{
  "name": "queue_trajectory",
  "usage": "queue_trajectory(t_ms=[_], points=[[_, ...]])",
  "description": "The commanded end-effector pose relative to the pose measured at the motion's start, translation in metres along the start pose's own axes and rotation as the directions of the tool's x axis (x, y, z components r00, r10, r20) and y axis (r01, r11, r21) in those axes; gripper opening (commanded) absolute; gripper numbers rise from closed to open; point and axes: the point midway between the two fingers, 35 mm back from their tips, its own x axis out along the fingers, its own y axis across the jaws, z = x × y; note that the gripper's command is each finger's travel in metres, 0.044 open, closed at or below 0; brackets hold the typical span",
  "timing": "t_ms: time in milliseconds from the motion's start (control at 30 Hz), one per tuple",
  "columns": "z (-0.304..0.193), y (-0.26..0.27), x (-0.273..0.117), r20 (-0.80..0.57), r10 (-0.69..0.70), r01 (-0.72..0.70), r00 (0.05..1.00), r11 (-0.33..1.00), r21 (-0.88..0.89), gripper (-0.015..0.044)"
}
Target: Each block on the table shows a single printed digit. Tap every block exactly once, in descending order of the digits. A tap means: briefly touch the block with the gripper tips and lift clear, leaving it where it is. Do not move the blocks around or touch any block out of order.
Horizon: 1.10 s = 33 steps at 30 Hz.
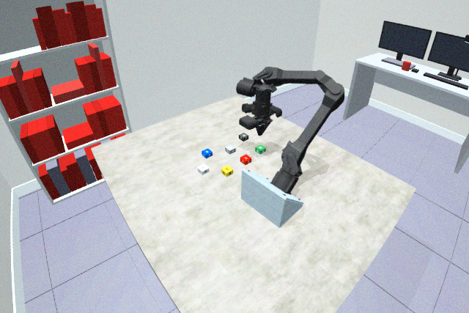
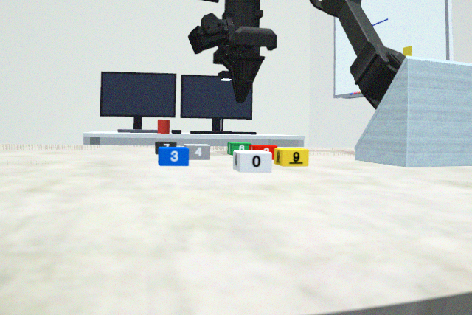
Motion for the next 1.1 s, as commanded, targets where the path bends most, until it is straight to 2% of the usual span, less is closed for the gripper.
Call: queue_trajectory(t_ms=[0, 833, 933, 1067], points=[[-0.006, -0.004, 0.037, -0.003, -0.011, 0.011, 1.0, 1.0, 0.003, 0.002], [-0.007, -0.004, 0.069, -0.002, -0.013, 0.013, 1.0, 1.0, 0.003, 0.002], [-0.007, -0.004, 0.069, -0.002, -0.013, 0.013, 1.0, 1.0, 0.003, 0.002], [-0.006, -0.004, 0.041, -0.003, -0.011, 0.011, 1.0, 1.0, 0.003, 0.002]])
